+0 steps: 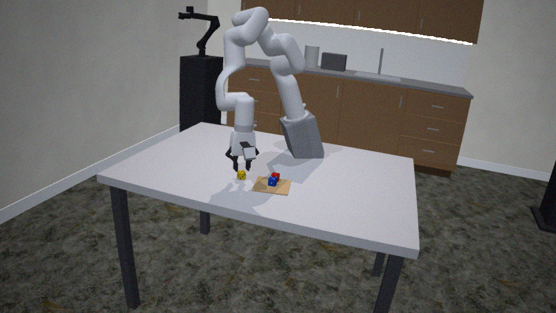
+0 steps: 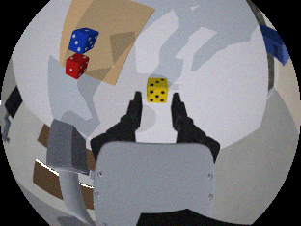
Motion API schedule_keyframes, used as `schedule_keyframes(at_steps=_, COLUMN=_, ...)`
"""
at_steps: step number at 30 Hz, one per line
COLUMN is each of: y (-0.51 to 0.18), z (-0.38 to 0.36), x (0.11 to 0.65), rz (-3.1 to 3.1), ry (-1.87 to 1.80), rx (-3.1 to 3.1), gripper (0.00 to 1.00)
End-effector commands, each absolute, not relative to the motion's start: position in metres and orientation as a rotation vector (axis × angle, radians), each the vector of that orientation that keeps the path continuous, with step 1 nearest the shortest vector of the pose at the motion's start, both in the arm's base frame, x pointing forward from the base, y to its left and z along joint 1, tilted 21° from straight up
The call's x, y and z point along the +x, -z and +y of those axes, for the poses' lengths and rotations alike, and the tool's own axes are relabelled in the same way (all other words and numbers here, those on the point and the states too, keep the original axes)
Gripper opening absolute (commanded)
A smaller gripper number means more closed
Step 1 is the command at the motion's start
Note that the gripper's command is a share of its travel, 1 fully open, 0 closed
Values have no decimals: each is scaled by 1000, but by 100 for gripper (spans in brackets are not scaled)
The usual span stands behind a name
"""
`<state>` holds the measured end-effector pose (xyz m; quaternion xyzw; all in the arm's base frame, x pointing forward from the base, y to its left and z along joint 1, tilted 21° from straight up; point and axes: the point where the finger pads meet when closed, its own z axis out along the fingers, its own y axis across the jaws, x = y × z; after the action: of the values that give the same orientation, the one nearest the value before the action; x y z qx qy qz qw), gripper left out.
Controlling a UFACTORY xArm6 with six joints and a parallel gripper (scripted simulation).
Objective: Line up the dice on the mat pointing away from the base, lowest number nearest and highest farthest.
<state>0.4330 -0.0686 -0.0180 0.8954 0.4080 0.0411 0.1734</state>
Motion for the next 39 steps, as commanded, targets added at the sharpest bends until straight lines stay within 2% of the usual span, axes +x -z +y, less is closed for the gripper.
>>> schedule_keyframes(at_steps=1, y=17, z=-68, x=434, rz=1157, ry=-120, rx=2538, gripper=47)
schedule_keyframes(at_steps=25, y=21, z=-70, x=435, rz=1157, ry=-120, rx=2538, gripper=47)
schedule_keyframes(at_steps=39, y=45, z=-77, x=441, rz=1157, ry=-120, rx=2538, gripper=47)
